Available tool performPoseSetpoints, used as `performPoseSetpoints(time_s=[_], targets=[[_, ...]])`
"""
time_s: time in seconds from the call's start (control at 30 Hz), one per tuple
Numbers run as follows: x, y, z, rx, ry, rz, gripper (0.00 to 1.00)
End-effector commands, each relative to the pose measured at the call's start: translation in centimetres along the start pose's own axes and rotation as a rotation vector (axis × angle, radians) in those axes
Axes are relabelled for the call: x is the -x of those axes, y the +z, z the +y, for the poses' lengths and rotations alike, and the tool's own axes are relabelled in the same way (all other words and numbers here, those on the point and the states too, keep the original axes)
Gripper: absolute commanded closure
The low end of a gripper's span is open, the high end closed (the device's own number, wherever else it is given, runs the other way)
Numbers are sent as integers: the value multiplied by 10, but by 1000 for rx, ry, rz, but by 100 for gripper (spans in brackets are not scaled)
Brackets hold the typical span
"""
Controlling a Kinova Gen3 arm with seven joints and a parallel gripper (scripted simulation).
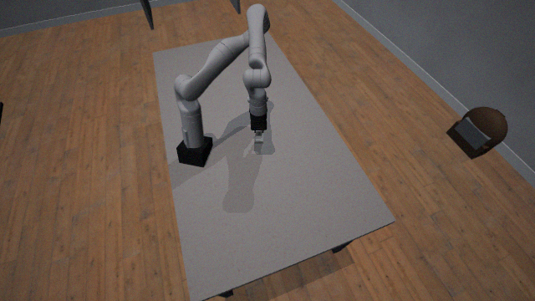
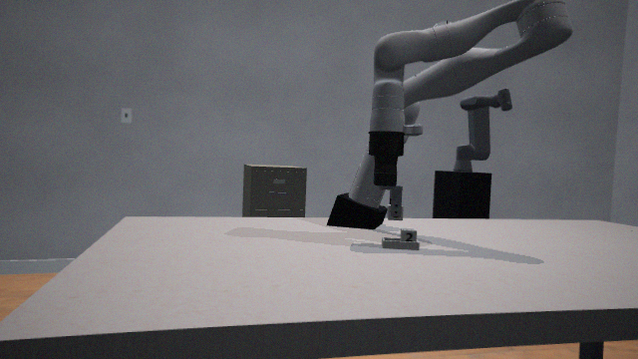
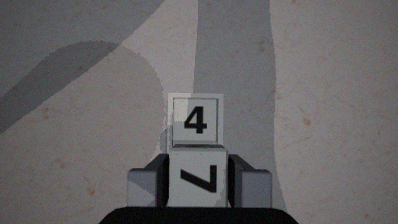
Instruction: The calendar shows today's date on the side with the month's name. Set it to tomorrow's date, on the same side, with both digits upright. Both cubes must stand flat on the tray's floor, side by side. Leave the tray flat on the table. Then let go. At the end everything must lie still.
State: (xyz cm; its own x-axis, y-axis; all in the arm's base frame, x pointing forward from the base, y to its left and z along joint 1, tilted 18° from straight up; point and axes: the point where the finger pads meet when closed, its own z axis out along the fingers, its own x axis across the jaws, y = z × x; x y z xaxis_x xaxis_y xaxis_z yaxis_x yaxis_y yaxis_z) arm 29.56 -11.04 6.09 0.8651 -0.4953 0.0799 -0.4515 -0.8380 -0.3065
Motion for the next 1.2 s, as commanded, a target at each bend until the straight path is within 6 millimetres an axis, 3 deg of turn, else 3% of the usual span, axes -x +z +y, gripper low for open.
performPoseSetpoints(time_s=[0.0, 0.27, 1.17], targets=[[2, 4, 3, 5, 6, -6, 40], [2, 14, 3, 5, 6, -6, 40], [2, 15, 3, 5, 6, -6, 40]])
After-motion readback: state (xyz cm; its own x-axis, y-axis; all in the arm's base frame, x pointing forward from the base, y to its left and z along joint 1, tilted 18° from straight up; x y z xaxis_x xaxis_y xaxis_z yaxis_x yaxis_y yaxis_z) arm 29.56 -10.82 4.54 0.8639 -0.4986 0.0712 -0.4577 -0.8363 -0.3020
